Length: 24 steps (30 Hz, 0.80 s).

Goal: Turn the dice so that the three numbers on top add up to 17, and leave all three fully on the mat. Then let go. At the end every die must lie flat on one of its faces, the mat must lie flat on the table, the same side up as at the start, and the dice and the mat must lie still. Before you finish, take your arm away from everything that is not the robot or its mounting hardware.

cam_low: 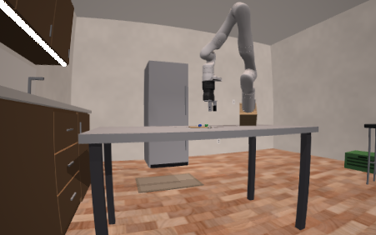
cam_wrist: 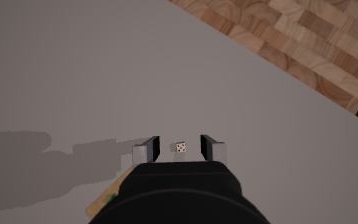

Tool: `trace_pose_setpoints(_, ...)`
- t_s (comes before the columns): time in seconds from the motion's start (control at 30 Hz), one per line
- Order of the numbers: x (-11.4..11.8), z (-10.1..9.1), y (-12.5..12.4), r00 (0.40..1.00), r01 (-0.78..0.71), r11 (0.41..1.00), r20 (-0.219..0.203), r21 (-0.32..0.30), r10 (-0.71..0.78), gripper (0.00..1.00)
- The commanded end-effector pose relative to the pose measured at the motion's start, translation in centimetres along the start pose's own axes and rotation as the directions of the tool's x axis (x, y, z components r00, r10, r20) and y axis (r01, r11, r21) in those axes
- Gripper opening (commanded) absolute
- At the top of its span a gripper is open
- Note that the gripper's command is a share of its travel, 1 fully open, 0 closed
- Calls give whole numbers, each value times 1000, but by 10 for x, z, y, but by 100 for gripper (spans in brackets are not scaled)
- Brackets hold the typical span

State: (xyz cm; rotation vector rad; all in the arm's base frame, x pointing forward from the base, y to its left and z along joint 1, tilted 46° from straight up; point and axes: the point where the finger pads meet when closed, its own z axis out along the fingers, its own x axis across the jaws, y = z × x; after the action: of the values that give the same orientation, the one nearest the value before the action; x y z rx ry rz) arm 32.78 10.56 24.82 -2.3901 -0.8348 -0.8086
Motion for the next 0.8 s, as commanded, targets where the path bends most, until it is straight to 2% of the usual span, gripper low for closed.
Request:
trace_pose_setpoints(0.0,-1,1,0,997,74,997,-4,1,-74,100)
trace_pose_setpoints(0.17,-3,5,0,965,263,965,-5,1,-263,100)
trace_pose_setpoints(0.33,-5,8,2,898,440,898,-5,0,-440,100)
trace_pose_setpoints(0.4,-5,8,2,898,440,898,-5,0,-440,100)
trace_pose_setpoints(0.57,-6,11,4,801,598,801,-6,-1,-598,100)
trace_pose_setpoints(0.77,-7,14,7,658,753,658,-6,-3,-753,100)
